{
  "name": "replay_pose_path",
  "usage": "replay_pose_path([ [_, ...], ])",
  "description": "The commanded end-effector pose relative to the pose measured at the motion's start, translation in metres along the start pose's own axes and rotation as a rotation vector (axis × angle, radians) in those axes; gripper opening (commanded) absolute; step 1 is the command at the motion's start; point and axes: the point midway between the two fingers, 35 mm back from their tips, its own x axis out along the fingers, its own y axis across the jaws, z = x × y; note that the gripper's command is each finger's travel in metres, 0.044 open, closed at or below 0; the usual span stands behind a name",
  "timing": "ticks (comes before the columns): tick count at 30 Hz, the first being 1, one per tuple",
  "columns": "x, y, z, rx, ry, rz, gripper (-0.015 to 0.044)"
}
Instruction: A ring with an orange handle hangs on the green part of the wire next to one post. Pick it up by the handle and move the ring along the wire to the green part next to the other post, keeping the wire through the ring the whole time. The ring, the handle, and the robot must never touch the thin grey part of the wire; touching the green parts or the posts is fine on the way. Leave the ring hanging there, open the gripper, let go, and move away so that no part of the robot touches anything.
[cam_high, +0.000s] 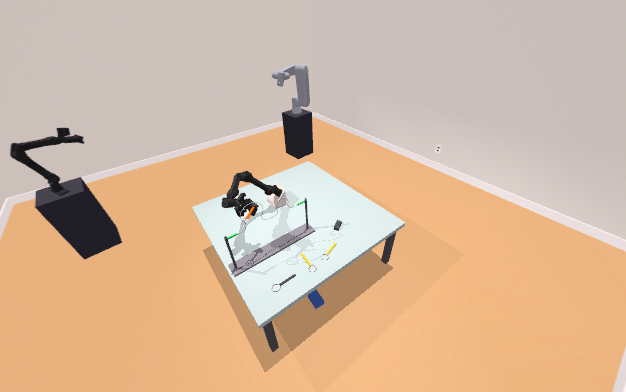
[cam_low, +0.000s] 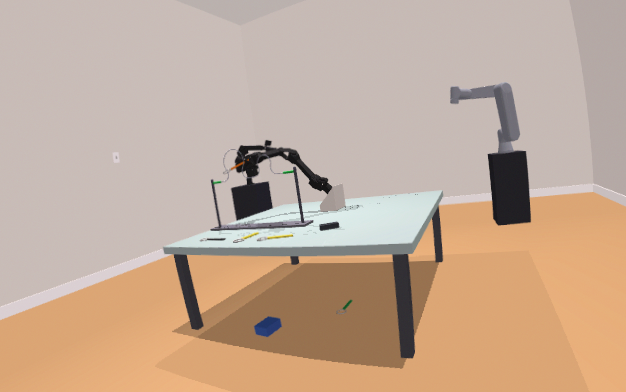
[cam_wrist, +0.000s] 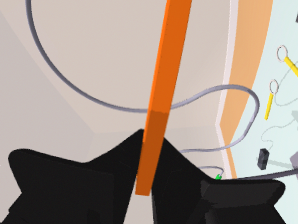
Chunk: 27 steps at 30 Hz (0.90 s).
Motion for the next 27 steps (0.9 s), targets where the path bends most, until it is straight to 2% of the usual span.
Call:
replay_pose_path([
  [1,-0.001,0.01,0.0,0.031,0.004,0.024,-0.015],
  [27,-0.002,0.017,0.002,-0.115,0.005,-0.064,-0.015],
])
